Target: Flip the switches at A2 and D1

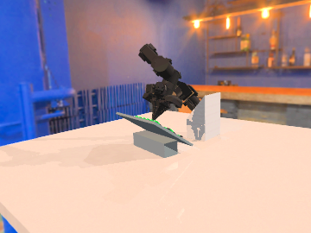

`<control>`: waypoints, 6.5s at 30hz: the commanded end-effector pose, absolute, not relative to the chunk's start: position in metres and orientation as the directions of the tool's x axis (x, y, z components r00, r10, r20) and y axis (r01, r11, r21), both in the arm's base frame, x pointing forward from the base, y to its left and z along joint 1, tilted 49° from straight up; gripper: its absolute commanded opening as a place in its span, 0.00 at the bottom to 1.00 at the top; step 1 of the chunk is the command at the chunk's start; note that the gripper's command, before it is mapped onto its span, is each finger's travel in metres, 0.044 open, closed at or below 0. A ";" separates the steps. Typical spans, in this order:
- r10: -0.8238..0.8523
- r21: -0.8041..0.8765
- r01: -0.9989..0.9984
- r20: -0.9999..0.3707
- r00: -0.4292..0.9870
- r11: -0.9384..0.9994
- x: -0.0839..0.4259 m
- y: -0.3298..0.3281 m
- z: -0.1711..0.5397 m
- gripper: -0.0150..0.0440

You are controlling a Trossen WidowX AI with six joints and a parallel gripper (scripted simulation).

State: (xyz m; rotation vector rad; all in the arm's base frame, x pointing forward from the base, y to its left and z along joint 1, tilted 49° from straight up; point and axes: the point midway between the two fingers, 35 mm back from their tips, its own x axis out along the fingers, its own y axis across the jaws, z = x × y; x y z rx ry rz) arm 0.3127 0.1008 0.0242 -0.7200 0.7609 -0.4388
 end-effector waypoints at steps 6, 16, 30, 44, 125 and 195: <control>-0.595 -0.726 0.099 -0.469 0.653 0.681 0.313 0.101 0.023 0.25; -0.595 -0.726 0.099 -0.469 0.653 0.681 0.313 0.100 0.023 0.25; -0.595 -0.726 0.099 -0.469 0.653 0.681 0.315 0.099 0.022 0.25; -0.595 -0.726 0.099 -0.469 0.653 0.681 0.316 0.098 0.021 0.25; -0.571 -0.726 0.095 -0.446 0.689 0.681 0.211 0.057 -0.070 0.25; -0.581 -0.723 0.092 -0.464 0.669 0.684 0.171 0.093 -0.043 0.25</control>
